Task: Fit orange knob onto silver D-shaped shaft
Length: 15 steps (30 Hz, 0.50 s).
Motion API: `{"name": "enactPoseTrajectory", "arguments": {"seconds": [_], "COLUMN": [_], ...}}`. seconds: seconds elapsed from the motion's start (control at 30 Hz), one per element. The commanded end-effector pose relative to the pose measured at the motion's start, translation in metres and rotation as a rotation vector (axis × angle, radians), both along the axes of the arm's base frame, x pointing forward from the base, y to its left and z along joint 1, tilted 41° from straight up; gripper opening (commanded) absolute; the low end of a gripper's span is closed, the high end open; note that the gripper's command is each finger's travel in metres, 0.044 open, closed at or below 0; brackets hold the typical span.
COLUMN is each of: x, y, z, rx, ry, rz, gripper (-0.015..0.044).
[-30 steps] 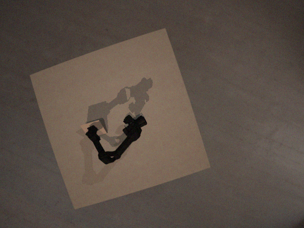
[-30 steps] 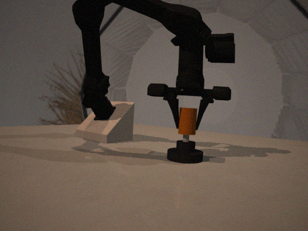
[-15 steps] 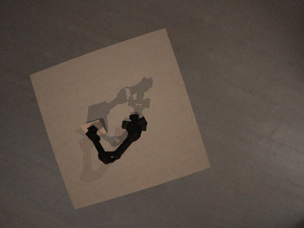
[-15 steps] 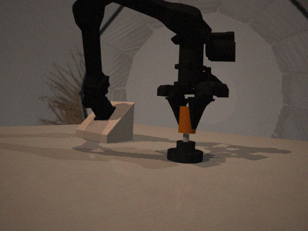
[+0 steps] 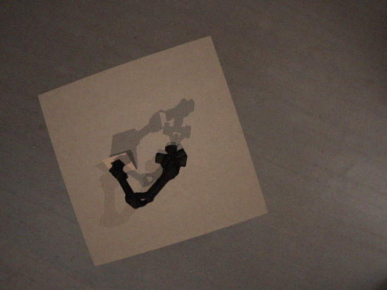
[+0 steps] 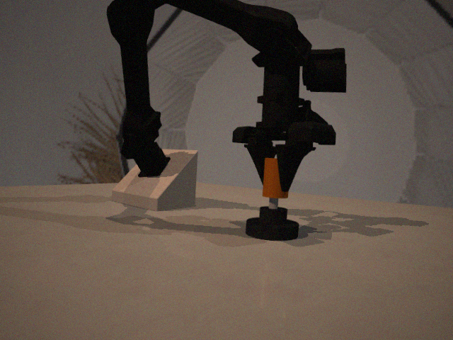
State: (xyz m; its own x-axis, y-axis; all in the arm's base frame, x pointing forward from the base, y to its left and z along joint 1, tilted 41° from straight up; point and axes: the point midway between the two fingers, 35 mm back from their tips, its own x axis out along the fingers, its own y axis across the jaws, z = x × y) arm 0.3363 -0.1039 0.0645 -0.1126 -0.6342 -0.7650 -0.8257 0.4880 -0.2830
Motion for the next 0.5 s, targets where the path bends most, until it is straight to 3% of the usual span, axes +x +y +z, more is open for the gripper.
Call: {"name": "enactPoseTrajectory", "arguments": {"seconds": [0.0,0.47], "x": [-0.0009,0.0004], "y": [-0.0001,-0.0025], "z": [0.0006,0.0007], "rx": [-0.006,-0.006], "ry": [-0.004,-0.005], "rz": [-0.003,-0.003], "gripper": [0.0,0.0]}}
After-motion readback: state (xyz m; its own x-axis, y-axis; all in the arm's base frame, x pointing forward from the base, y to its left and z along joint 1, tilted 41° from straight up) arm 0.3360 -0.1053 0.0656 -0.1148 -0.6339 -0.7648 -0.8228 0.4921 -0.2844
